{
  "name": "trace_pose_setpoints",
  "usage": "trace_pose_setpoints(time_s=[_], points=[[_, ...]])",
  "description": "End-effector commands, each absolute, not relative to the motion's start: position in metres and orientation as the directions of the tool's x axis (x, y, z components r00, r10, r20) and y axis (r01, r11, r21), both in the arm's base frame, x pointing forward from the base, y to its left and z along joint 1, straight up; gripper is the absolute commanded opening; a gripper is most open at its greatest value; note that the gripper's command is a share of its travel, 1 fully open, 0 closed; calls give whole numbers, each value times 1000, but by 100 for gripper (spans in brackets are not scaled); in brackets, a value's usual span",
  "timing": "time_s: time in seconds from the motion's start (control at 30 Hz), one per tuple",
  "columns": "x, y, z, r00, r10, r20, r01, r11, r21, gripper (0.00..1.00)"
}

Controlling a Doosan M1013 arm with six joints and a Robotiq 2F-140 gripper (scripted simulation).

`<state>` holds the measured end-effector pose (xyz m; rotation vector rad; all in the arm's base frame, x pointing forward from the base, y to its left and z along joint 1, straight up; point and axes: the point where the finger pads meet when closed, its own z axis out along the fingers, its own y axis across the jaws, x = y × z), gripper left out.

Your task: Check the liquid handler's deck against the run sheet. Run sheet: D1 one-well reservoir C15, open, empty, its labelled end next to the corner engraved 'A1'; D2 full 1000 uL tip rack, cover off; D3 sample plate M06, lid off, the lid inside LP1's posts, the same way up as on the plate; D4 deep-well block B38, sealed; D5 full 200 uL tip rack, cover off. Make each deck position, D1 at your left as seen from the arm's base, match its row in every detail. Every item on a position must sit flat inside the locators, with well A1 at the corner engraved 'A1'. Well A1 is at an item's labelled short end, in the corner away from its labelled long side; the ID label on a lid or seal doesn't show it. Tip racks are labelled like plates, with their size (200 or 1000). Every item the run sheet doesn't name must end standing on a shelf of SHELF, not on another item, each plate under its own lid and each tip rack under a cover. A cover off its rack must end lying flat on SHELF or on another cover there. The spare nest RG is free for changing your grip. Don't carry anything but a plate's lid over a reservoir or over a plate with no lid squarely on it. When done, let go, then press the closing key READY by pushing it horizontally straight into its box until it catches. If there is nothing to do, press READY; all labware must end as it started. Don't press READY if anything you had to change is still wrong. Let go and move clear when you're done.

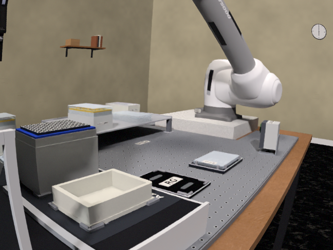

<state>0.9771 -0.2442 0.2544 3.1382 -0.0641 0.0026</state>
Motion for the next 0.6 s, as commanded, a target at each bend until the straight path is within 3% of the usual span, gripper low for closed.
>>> trace_pose_setpoints(time_s=[0.0, 0.57], points=[[977, -244, 254, 999, -41, 4, -41, -999, 3, 67], [977, -244, 229, 999, -41, 4, -41, -999, 3, 67]])
